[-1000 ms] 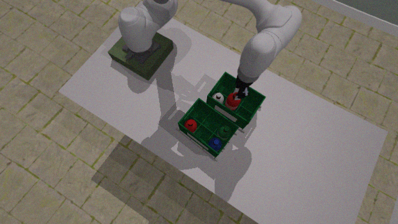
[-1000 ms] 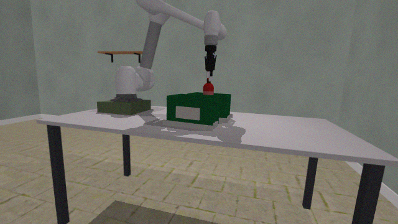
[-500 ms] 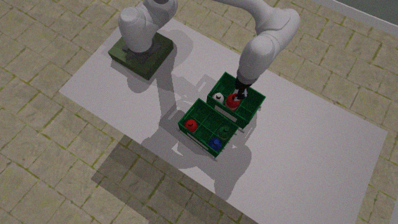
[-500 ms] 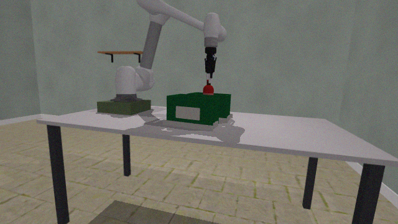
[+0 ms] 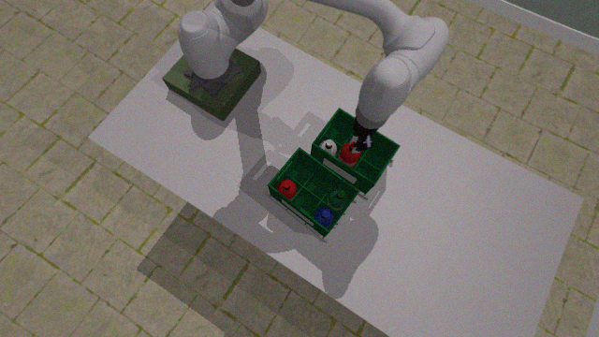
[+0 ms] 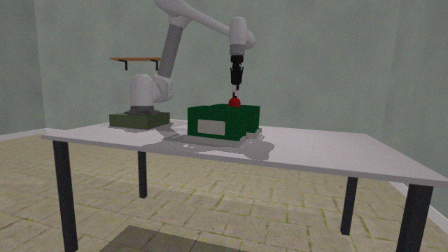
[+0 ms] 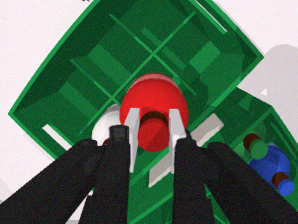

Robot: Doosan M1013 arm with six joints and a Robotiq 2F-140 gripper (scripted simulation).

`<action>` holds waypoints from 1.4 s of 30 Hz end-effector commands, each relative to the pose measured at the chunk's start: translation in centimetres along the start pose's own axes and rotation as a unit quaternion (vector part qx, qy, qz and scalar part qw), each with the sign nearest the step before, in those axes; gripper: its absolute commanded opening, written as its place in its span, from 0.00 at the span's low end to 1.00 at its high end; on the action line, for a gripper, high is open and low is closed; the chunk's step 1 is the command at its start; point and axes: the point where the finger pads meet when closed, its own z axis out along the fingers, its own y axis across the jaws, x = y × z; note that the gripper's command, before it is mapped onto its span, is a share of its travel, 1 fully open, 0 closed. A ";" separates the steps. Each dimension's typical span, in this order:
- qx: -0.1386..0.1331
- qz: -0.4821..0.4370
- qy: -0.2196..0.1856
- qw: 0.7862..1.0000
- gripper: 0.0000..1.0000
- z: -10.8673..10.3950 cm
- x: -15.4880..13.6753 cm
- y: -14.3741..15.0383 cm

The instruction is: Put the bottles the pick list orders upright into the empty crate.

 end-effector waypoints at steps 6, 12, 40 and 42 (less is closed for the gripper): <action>0.003 0.001 0.001 1.000 0.00 1.1 0.2 -0.3; 0.003 0.001 0.001 1.000 0.00 1.7 0.2 -0.3; 0.003 0.001 0.001 1.000 0.00 4.1 0.2 -0.4; 0.003 0.001 0.001 1.000 0.00 4.3 0.2 -0.4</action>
